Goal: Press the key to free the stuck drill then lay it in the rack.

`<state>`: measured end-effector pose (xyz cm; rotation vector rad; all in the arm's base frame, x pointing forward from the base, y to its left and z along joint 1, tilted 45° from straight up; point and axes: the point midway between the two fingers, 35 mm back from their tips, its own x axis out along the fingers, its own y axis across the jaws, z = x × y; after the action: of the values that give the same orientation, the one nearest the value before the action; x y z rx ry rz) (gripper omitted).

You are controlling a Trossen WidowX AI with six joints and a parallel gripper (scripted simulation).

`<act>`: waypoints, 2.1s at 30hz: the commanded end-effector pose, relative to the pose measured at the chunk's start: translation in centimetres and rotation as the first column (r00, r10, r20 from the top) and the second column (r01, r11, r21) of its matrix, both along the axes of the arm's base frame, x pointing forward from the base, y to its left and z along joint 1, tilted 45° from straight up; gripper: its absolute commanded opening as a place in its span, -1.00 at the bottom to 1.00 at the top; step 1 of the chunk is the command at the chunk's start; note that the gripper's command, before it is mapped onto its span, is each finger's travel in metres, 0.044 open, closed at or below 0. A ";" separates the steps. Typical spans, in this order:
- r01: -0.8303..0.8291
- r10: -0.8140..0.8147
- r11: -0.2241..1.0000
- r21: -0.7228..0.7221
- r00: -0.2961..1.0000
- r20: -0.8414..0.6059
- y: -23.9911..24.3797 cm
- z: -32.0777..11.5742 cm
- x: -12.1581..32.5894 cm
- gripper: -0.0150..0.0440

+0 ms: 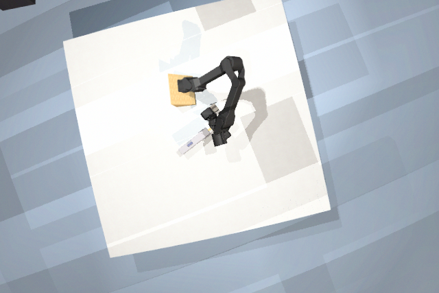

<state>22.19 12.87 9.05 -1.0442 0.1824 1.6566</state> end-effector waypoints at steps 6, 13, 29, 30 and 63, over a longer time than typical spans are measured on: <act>0.000 0.000 1.000 0.000 1.000 0.000 0.0 -0.1 0.1 0.82; 0.000 0.000 1.000 0.000 1.000 0.000 0.0 -0.1 0.1 0.20; -0.003 0.003 1.000 -0.006 1.000 -0.002 -0.2 0.0 -0.1 -0.49; -0.003 0.003 1.000 -0.006 1.000 -0.002 -0.2 0.0 -0.1 -0.49; -0.003 0.003 1.000 -0.005 1.000 -0.002 1.8 1.9 -1.8 -0.49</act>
<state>20.61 14.39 10.63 -1.0431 0.1840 1.6644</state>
